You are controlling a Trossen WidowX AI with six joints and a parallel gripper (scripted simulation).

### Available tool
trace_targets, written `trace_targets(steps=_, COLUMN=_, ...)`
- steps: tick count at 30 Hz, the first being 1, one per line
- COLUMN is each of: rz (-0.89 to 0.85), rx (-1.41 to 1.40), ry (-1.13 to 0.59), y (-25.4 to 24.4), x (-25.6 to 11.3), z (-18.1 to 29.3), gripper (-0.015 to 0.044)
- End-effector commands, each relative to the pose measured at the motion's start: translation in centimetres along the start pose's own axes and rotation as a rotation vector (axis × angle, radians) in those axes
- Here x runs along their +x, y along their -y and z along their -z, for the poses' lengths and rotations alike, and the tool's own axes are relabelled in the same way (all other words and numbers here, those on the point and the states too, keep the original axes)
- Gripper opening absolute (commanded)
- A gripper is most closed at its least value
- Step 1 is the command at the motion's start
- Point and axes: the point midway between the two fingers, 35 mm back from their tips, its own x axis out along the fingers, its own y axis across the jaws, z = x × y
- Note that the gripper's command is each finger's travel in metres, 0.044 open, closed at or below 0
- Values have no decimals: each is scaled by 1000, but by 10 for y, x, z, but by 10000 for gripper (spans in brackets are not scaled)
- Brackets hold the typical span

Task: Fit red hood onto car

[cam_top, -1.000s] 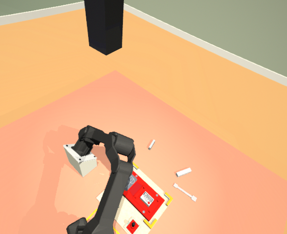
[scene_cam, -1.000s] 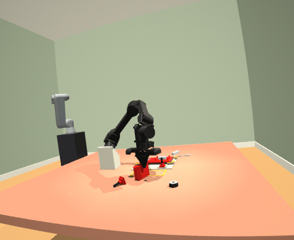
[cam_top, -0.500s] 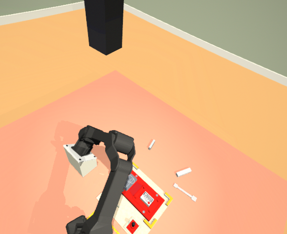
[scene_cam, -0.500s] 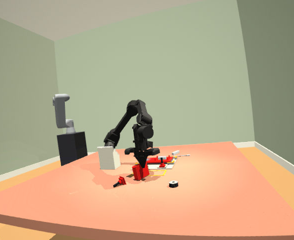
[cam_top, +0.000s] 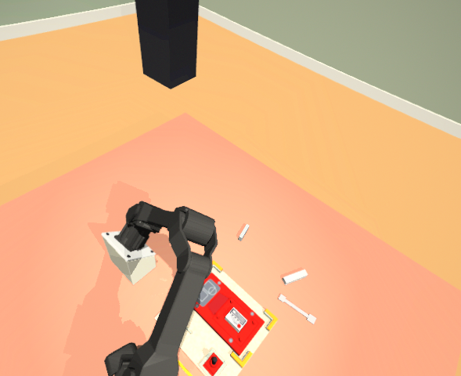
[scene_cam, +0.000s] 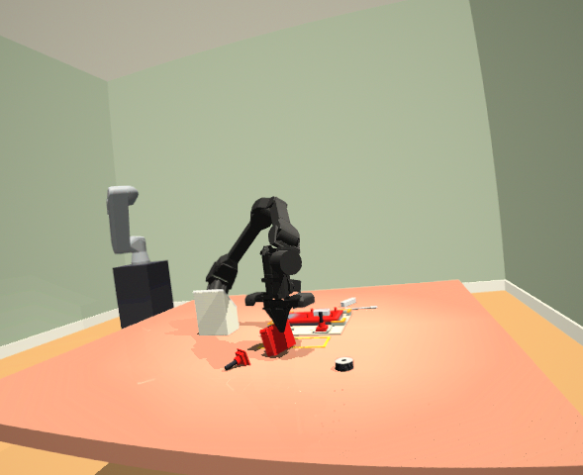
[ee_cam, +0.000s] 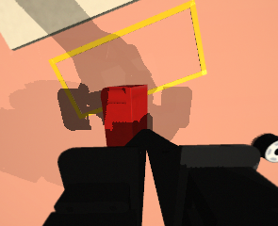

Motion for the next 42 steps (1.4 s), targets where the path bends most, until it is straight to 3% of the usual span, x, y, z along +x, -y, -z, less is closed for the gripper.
trace_targets(steps=1, rz=0, rx=-3, ry=-3, y=-2, x=0, z=1, gripper=0)
trace_targets(steps=28, rz=-1, rx=-3, ry=-3, y=-15, x=0, z=1, gripper=0)
trace_targets(steps=32, rz=0, rx=-2, ry=-4, y=-13, x=-19, z=1, gripper=0)
trace_targets(steps=38, rz=-1, rx=-2, ry=-5, y=-13, x=-78, z=0, gripper=0)
trace_targets(steps=42, rz=-1, rx=-2, ry=-5, y=-14, x=-80, z=0, gripper=0)
